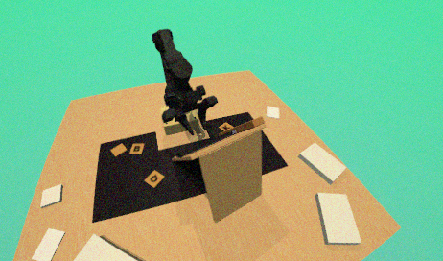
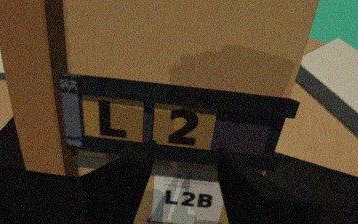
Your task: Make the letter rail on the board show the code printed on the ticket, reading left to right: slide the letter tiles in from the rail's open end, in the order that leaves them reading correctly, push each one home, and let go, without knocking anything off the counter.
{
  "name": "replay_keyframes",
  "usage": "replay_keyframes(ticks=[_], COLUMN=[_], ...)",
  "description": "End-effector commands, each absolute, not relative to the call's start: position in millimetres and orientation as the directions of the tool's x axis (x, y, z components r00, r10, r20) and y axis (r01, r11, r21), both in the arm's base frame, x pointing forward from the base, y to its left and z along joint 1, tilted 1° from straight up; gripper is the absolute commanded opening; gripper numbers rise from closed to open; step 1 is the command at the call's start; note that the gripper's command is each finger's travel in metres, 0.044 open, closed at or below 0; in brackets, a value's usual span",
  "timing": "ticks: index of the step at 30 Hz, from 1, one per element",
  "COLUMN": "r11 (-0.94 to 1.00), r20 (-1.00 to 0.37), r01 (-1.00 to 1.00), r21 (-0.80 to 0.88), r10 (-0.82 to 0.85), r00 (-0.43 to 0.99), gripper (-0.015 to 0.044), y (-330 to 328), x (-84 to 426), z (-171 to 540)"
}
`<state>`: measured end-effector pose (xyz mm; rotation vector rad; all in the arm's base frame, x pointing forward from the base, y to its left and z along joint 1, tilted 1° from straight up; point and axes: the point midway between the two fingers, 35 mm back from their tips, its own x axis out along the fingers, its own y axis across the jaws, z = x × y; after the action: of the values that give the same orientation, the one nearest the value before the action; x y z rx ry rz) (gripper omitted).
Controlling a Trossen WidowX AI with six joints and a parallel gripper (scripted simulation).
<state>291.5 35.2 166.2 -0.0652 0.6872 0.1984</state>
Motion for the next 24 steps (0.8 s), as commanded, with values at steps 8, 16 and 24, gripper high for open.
replay_keyframes(ticks=[8, 16, 24], r11=[0.979, 0.979, 0.98], r20=[-0.637, -0.642, -0.848], r01=[-0.203, -0.203, -0.197], r21=[0.006, 0.005, -0.007], r10=[0.16, 0.159, 0.098], r00=[0.754, 0.75, 0.521], gripper=[0.0, 0.0, 0.0], y=[35.2, 35.0, 22.9], x=[291.7, 292.3, 312.9], z=[165.8, 165.9, 169.9])
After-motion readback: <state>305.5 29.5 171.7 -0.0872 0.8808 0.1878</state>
